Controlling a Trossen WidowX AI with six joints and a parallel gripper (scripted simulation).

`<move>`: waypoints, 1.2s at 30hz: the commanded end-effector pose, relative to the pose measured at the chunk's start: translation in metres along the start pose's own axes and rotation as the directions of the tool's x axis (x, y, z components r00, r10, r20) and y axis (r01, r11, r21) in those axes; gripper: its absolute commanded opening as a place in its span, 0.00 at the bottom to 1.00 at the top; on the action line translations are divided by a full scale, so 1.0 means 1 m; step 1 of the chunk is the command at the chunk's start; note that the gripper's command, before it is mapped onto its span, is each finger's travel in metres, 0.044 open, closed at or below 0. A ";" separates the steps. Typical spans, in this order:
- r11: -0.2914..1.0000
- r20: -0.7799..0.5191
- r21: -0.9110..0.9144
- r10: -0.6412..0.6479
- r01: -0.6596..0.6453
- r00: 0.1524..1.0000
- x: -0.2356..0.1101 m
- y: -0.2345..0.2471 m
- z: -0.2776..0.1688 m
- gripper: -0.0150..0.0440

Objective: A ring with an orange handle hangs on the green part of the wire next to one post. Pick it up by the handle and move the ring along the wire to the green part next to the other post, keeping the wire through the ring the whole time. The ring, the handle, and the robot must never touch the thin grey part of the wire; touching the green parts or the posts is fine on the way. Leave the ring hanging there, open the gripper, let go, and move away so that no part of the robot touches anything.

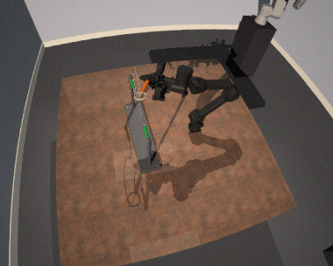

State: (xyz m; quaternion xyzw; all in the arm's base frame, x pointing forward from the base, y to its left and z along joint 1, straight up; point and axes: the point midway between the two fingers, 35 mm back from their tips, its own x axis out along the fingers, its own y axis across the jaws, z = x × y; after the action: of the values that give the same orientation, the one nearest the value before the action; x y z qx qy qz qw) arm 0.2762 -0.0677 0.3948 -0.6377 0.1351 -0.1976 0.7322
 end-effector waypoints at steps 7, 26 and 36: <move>0.992 0.019 -0.105 -0.064 0.065 0.998 0.000 -0.005 0.000 0.00; 0.934 0.069 -0.304 -0.174 0.187 0.982 0.000 -0.012 0.002 0.00; 0.882 0.103 -0.401 -0.227 0.249 0.968 -0.001 -0.016 0.003 0.00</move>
State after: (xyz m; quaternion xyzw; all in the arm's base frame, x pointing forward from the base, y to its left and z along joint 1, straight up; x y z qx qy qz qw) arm 0.2755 -0.0664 0.4095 -0.7840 0.0796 -0.2332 0.5698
